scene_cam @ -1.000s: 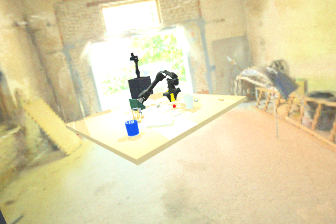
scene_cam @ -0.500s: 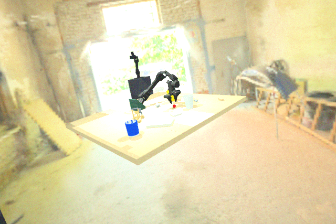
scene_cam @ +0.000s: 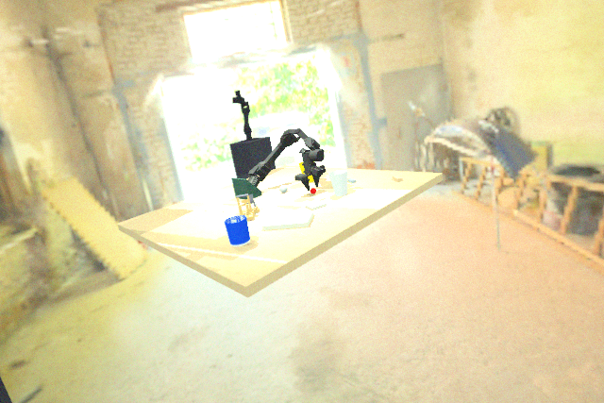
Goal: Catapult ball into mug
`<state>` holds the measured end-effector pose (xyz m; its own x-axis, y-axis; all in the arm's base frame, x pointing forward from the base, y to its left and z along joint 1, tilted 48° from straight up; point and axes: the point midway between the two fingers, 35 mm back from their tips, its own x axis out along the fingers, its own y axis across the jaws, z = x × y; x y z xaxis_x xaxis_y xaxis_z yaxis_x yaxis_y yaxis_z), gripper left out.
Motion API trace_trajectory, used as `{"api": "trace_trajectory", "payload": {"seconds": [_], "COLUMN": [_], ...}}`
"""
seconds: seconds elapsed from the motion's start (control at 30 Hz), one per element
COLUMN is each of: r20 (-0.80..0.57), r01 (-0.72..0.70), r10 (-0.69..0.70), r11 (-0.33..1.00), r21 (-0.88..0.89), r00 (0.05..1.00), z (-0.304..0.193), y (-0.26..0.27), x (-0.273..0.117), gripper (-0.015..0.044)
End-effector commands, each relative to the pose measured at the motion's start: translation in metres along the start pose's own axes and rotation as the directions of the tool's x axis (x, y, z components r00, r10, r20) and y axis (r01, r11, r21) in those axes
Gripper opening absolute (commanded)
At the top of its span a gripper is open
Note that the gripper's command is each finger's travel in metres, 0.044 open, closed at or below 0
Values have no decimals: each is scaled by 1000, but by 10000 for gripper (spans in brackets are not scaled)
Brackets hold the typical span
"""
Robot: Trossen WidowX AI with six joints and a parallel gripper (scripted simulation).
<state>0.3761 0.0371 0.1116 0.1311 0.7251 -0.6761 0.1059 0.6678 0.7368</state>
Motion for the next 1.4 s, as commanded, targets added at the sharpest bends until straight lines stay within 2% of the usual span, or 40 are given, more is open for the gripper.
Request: {"api": "trace_trajectory", "payload": {"seconds": [0.0, 0.27, 0.47, 0.7, 0.83, 1.37], "r20": [-4, -4, -4, -4, -1, 27], "r01": [-6, -7, -7, -7, -6, -7], "r10": [6, 7, 7, 7, 6, 5], "r11": [1000, 1000, 1000, 1000, 1000, 995], "r21": [4, 4, 4, 4, 12, 97], "r00": [1000, 1000, 1000, 1000, 1000, 1000], "z": [-1, -2, -2, -2, 0, 7], "y": [1, 1, 1, 1, 1, 6], "x": [8, 18, 18, 18, 11, -73], "gripper": [300, 300, 142, 96, 0, 0]}}
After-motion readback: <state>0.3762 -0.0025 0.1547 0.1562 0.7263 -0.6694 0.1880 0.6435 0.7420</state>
